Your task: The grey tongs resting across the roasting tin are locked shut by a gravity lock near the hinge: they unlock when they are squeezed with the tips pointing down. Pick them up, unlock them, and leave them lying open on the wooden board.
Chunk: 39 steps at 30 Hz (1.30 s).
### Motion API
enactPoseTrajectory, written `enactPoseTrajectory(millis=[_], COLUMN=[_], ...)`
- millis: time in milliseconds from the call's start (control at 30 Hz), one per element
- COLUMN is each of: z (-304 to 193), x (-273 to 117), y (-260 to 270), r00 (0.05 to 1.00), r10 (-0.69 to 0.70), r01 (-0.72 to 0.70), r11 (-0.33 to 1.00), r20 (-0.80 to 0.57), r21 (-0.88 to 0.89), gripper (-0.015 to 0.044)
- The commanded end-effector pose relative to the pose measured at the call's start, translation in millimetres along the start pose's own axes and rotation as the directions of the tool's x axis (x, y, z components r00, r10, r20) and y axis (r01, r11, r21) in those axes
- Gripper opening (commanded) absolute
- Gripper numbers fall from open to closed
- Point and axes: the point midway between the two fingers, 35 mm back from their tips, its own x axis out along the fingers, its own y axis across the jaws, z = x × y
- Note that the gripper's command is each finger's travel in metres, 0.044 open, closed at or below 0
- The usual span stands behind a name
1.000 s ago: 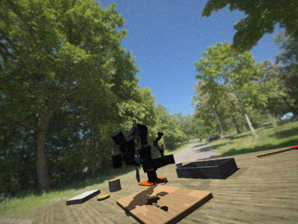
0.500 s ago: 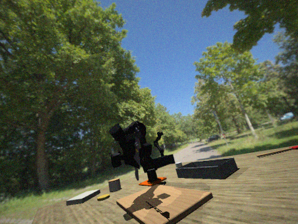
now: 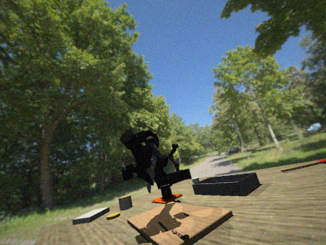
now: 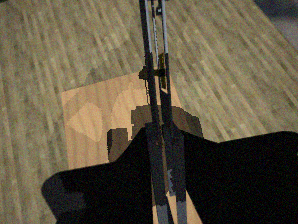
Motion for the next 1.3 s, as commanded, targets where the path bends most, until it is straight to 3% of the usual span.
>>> enactPoseTrajectory(millis=[0, 500, 1033, 1267], z=[4, 2, -4, -5], x=[0, -6, -23, -25], y=[0, 9, 21, 22], r00=[0.998, 0.957, 0.849, 0.836], r10=[-0.006, -0.021, -0.052, -0.056], r01=[0.005, 0.007, -0.012, -0.015], r11=[1.0, 0.999, 0.993, 0.992], r20=[-0.054, -0.291, -0.526, -0.546], r21=[-0.012, -0.047, -0.117, -0.125], gripper=[-0.015, -0.015, -0.015, -0.015])
